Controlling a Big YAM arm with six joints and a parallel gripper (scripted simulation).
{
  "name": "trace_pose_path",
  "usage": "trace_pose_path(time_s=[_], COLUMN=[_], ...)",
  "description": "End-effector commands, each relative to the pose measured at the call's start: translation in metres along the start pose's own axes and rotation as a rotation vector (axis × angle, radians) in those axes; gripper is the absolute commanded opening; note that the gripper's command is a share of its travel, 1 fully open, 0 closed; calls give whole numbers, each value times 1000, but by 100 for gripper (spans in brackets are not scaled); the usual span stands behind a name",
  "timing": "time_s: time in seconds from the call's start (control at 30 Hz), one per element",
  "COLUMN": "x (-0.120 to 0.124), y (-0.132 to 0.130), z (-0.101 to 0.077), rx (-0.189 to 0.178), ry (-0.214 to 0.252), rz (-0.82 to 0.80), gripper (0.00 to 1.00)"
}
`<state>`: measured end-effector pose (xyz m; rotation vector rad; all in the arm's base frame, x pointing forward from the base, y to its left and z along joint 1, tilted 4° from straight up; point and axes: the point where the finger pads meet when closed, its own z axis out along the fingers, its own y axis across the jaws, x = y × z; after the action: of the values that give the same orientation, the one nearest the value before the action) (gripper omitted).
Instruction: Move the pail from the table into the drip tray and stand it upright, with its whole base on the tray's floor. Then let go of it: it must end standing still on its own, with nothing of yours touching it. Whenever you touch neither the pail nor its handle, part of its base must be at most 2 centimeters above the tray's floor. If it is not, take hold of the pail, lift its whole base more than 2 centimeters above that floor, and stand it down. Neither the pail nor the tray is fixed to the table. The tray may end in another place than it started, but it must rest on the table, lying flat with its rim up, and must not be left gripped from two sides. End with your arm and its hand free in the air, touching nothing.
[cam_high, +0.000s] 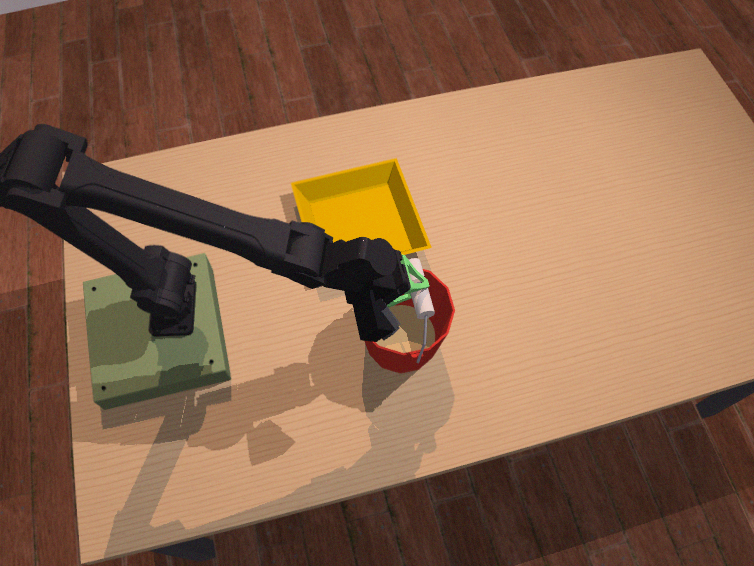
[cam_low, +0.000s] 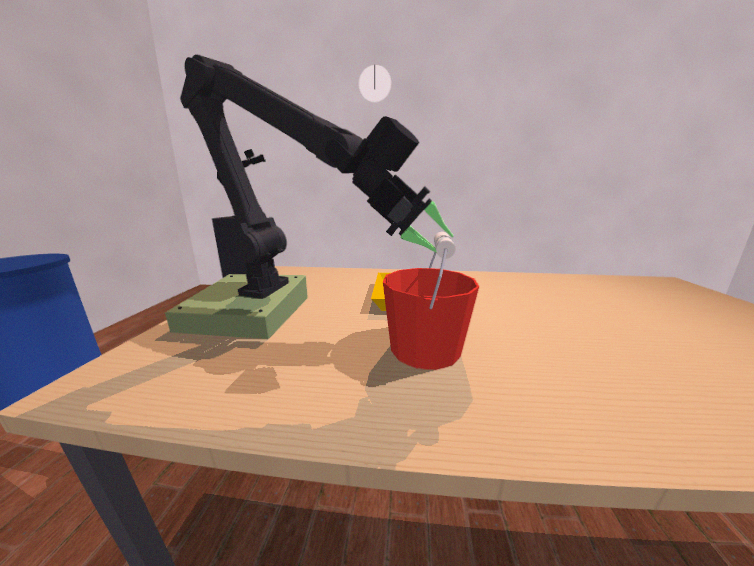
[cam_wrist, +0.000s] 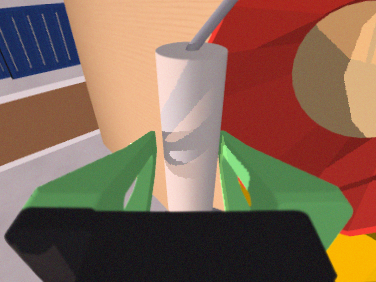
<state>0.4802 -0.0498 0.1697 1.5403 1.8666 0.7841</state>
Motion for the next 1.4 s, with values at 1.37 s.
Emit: trace_pose_path(time_s=[1.37], x=[-6], y=[26], z=[-12], rx=[-55], ry=[-15], rz=[-19], gripper=[38])
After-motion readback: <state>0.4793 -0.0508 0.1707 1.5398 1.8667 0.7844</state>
